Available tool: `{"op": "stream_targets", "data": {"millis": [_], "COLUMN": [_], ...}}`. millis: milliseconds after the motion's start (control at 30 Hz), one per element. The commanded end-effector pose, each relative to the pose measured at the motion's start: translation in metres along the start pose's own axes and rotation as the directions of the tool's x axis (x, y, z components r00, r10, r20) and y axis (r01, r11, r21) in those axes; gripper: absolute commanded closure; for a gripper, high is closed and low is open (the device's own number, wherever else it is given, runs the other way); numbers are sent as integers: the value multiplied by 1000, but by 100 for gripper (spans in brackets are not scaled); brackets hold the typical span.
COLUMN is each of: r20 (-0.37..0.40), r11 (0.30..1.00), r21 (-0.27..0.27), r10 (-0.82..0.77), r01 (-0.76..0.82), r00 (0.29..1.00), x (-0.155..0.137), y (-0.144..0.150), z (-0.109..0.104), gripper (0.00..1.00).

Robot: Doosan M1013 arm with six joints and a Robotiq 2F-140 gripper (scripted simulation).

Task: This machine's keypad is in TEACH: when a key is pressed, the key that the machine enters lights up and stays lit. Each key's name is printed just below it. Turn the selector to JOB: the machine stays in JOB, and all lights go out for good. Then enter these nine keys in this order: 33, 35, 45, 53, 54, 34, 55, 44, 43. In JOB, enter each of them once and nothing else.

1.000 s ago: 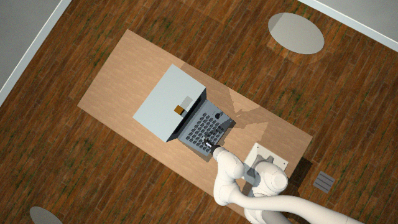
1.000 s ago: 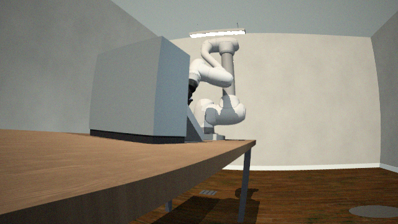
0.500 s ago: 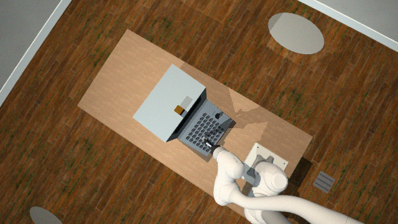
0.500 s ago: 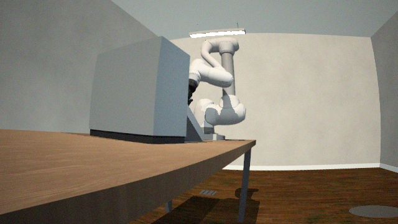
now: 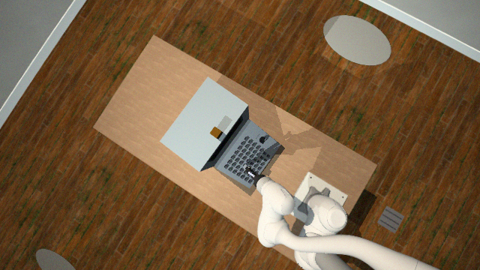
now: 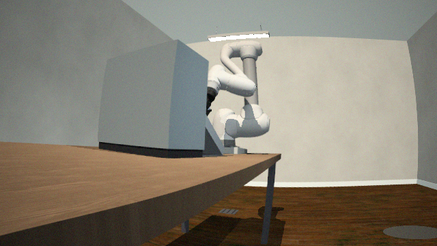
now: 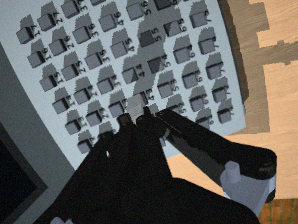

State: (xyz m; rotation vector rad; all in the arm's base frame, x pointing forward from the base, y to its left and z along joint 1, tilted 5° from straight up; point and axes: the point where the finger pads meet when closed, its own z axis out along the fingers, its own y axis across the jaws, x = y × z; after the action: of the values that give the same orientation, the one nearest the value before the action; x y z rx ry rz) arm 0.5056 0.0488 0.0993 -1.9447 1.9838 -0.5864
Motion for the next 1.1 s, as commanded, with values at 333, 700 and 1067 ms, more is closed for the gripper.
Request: {"op": "stream_targets", "data": {"millis": [333,700,1067], "r20": [-3,-3,-3], "r11": [1000,1000,1000], "r21": [-6,-6,-6], "r10": [3,3,3], "r01": [-3,-3,-3], "r00": [1000,1000,1000], "x": [2,2,2], "y": [4,4,4], "z": [8,13,13], "gripper": [100,100,100]}}
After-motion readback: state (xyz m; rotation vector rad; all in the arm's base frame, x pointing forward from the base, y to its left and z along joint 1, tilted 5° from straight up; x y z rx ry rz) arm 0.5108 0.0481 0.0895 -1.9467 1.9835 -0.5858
